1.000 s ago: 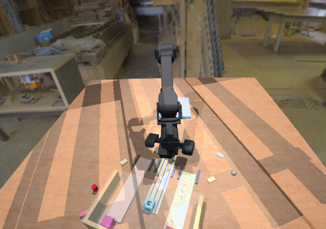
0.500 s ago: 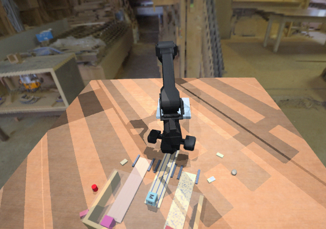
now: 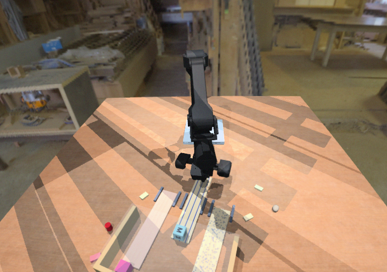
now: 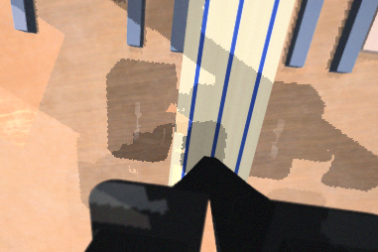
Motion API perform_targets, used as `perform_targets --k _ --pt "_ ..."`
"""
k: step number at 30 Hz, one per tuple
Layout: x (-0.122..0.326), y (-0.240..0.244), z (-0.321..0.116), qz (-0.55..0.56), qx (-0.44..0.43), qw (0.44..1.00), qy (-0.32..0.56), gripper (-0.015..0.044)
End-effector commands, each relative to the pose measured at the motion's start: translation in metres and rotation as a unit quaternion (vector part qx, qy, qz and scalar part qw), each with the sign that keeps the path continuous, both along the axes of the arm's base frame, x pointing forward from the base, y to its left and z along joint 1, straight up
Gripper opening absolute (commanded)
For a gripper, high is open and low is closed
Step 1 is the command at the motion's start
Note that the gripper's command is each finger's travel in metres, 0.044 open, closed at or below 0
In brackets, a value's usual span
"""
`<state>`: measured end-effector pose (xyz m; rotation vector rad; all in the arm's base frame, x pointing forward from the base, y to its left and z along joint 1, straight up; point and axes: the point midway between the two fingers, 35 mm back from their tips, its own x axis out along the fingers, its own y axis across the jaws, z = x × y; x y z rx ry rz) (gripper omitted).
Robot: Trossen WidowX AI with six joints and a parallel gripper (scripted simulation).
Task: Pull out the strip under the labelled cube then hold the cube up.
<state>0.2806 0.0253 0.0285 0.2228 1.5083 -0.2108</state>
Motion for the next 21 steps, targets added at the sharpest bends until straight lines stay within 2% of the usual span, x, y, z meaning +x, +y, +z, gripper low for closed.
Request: perform_targets --k 1,21 --pt "-0.012 0.003 -0.005 0.001 0.000 1.000 0.012 0.0000" --pt "-0.041 0.012 -0.006 0.001 0.001 1.000 0.013 0.0000"
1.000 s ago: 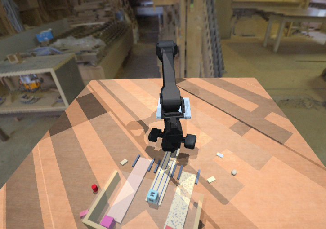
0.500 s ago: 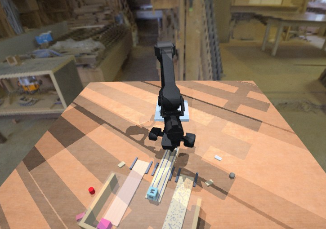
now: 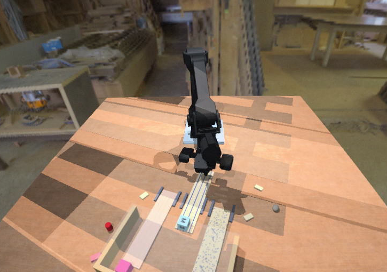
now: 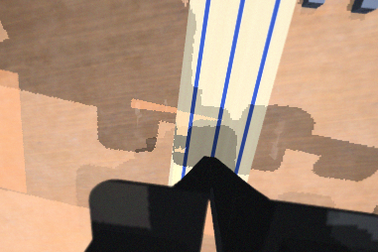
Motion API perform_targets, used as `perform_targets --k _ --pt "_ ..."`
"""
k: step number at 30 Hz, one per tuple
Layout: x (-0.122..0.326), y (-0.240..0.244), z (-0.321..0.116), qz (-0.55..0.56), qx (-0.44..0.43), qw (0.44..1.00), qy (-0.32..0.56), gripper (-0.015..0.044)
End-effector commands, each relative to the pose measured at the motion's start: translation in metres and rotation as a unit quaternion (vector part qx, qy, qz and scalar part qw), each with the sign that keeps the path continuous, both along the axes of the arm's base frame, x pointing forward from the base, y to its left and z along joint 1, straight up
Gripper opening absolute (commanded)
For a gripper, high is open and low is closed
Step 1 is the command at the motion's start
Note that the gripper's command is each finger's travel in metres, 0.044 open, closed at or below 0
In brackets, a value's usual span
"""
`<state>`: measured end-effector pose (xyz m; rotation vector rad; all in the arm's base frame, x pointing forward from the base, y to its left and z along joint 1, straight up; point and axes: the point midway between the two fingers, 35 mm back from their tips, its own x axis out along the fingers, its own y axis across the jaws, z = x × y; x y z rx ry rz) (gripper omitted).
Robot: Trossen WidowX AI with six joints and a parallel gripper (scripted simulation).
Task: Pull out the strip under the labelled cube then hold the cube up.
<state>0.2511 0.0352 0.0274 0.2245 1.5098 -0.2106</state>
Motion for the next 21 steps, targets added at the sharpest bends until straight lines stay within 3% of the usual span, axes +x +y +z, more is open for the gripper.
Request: perform_targets --k 1,21 --pt "-0.013 0.003 -0.005 0.001 0.000 1.000 0.012 0.0000" --pt "-0.041 0.012 -0.006 0.001 0.000 1.000 0.013 0.0000"
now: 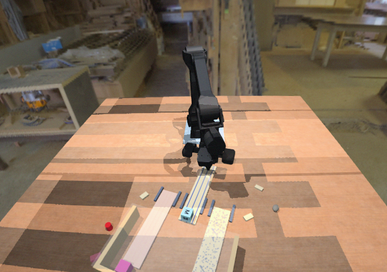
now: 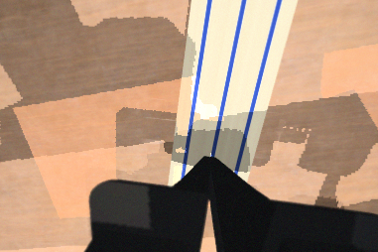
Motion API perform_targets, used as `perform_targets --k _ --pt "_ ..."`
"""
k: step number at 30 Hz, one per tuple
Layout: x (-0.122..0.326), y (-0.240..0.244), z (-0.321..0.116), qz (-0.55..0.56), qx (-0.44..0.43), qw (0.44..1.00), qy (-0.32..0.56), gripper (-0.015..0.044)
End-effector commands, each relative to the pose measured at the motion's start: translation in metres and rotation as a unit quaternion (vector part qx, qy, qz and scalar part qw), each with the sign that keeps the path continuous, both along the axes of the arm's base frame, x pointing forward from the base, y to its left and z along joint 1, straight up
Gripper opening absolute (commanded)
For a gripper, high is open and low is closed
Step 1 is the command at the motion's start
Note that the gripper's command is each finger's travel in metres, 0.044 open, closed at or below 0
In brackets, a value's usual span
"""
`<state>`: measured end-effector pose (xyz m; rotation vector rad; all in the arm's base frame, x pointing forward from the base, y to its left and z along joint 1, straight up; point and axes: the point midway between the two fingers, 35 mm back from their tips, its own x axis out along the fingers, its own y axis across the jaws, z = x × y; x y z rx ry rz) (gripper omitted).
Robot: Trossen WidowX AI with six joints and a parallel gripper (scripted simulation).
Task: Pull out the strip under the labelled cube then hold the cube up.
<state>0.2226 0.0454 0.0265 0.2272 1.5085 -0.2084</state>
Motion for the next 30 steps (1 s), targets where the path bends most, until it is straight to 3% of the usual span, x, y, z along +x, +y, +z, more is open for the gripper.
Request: perform_targets --k 1,16,21,25,30 --pt "-0.014 0.002 -0.005 0.002 -0.001 1.000 0.014 0.0000" --pt "-0.017 0.003 -0.005 0.002 -0.001 1.000 0.014 0.0000" --pt "-0.009 0.003 0.039 0.002 -0.001 1.000 0.013 0.0000" --pt "-0.009 0.003 0.041 0.002 -0.001 1.000 0.014 0.0000" --pt "0.014 -0.005 0.042 -0.018 -0.001 1.000 0.013 0.0131"
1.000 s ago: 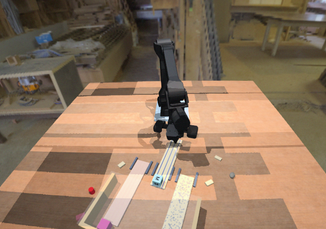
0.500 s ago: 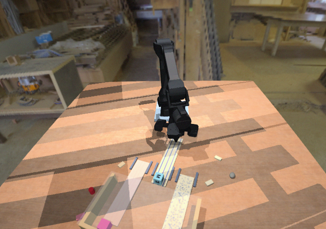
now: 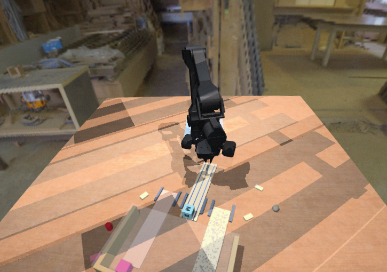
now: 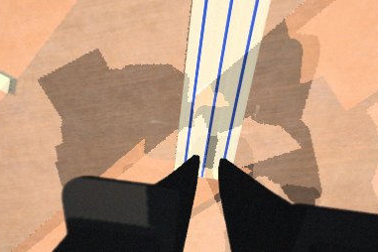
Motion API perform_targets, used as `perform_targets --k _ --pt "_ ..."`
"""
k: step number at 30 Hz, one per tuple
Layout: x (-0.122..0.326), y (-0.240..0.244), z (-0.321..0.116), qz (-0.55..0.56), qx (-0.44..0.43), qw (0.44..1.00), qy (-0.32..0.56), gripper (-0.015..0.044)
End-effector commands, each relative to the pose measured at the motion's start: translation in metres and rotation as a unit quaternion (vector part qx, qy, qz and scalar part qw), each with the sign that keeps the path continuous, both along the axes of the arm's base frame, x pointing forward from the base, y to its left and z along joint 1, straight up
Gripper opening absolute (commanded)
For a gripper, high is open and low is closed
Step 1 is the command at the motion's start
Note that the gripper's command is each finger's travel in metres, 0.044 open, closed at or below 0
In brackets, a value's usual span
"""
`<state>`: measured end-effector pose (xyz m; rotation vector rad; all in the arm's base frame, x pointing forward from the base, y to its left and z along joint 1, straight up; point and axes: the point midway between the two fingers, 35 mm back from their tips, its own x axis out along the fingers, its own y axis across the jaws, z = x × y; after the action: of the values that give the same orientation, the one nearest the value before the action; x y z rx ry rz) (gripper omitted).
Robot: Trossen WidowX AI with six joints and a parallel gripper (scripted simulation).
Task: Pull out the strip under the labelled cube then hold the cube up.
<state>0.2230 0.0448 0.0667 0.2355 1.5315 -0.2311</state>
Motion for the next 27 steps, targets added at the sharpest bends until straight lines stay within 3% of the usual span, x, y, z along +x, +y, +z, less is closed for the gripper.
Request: perform_targets --k 1,12,27 --pt "0.015 -0.005 0.002 -0.009 0.002 1.000 0.000 0.0157" --pt "0.054 -0.020 0.009 -0.009 0.001 1.000 -0.001 0.0440" --pt "0.107 -0.039 0.018 -0.009 0.000 1.000 -0.003 0.0440"
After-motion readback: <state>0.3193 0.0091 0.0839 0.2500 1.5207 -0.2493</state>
